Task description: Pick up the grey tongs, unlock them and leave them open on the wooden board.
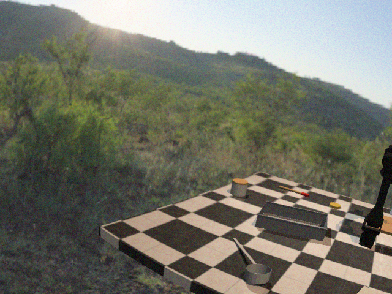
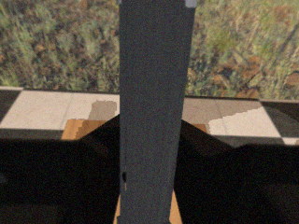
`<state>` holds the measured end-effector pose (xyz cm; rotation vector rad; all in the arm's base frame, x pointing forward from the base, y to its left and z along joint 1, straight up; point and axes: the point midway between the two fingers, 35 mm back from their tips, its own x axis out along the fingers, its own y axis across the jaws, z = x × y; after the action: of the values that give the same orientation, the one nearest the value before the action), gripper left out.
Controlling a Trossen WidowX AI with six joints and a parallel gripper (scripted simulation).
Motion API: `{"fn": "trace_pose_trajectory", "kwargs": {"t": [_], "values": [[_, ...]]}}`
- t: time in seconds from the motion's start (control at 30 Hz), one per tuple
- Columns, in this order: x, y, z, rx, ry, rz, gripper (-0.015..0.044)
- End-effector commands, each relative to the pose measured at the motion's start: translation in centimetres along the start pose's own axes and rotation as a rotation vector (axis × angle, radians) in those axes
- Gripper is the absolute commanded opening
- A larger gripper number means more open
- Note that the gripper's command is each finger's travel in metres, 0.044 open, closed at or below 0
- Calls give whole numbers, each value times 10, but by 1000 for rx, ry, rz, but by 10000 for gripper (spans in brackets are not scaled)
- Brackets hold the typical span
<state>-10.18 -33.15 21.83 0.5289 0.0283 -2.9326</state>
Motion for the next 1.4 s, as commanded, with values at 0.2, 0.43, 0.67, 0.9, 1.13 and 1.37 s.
{"fn": "trace_pose_trajectory", "kwargs": {"t": [0.2, 0.43, 0.67, 0.9, 1.13, 1.37], "values": [[1, 0, 1, 5, 4, -4, -150], [15, 1, -5, -34, 172, -45, -150], [28, 0, -11, -65, 376, -79, -150], [36, -1, -15, -79, 578, -93, -150], [39, -2, -17, -70, 781, -87, -150], [39, -2, -15, -44, 967, -62, -150]]}}
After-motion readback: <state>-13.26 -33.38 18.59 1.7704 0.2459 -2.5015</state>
